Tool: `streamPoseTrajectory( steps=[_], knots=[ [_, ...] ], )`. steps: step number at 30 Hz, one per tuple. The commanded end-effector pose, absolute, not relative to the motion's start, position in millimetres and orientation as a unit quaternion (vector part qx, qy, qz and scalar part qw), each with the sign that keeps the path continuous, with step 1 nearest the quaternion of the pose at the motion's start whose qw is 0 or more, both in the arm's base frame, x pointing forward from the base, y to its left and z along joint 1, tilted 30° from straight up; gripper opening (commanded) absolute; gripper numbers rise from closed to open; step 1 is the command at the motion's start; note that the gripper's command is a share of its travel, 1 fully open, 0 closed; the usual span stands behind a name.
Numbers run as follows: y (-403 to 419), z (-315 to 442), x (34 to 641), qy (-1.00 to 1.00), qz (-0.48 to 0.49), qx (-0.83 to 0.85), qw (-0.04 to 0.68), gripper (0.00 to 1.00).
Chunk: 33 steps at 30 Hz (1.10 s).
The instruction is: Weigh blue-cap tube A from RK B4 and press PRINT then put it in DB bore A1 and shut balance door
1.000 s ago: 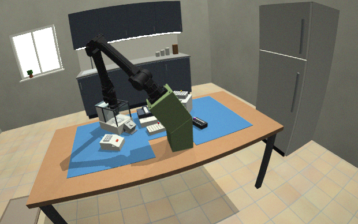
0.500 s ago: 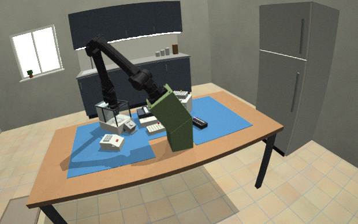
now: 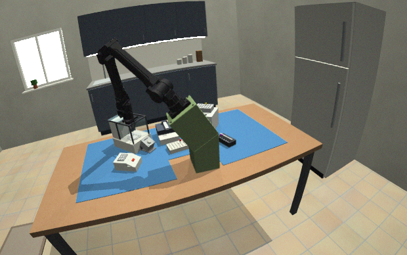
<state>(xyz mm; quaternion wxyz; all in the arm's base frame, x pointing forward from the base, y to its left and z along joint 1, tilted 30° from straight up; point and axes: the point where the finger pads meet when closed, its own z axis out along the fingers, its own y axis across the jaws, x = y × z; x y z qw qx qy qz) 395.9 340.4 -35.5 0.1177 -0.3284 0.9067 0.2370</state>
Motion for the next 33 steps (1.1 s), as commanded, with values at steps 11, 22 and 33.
streamPoseTrajectory(
  steps=[11,22,33],
  knots=[
    [348.1,-39.8,399.6,0.906,0.237,-0.33,0.12,0.09],
    [346.3,-40.1,399.0,0.907,0.237,-0.329,0.118,0.36],
    [346.3,-40.1,399.0,0.907,0.237,-0.329,0.118,0.36]
  ],
)
